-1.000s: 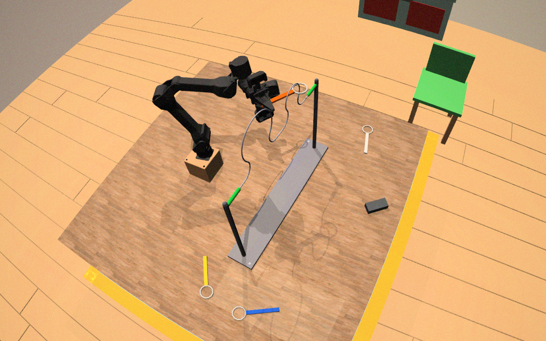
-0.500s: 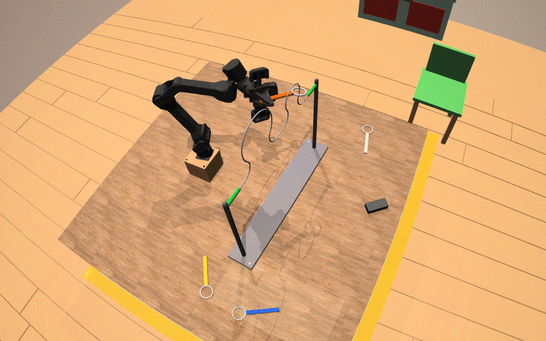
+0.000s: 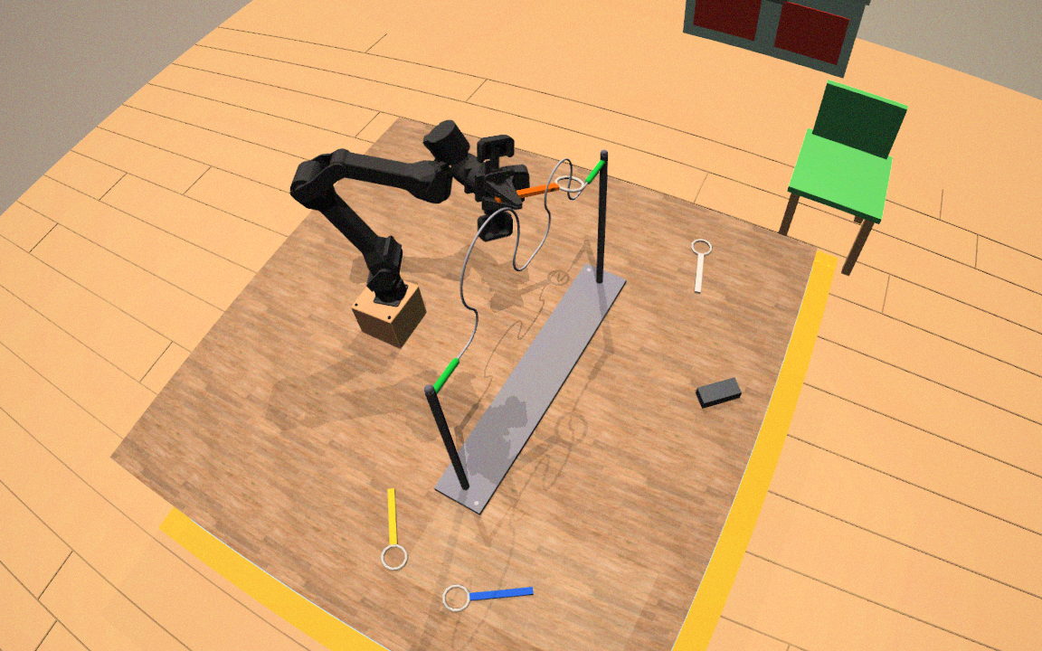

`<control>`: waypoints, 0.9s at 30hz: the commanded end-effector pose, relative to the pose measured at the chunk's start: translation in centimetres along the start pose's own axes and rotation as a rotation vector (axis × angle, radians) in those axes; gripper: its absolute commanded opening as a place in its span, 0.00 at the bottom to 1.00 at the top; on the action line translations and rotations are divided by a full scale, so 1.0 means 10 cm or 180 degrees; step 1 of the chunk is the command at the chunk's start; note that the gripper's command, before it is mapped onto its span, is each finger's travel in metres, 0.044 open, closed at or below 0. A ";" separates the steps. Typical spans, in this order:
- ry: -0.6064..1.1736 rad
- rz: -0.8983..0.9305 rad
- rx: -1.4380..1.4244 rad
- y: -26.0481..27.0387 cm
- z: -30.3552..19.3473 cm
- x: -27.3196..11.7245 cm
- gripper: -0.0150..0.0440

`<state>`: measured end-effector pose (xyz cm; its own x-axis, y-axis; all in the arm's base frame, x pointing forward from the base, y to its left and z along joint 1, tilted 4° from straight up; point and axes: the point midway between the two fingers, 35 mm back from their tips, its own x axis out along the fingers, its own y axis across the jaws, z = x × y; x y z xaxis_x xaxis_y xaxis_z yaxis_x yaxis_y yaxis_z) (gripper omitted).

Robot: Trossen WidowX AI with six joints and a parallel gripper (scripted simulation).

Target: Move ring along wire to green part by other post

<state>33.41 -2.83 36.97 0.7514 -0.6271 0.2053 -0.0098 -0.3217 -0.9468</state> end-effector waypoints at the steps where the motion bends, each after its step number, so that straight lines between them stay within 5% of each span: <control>1: 0.0012 0.0044 0.0108 0.07 -0.01 -0.01 0.00; 27: 0.0209 0.0896 0.1614 0.87 0.21 -0.23 0.00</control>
<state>32.96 -2.98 28.81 0.7286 -0.6840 -0.0353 0.1036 0.1610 -0.9815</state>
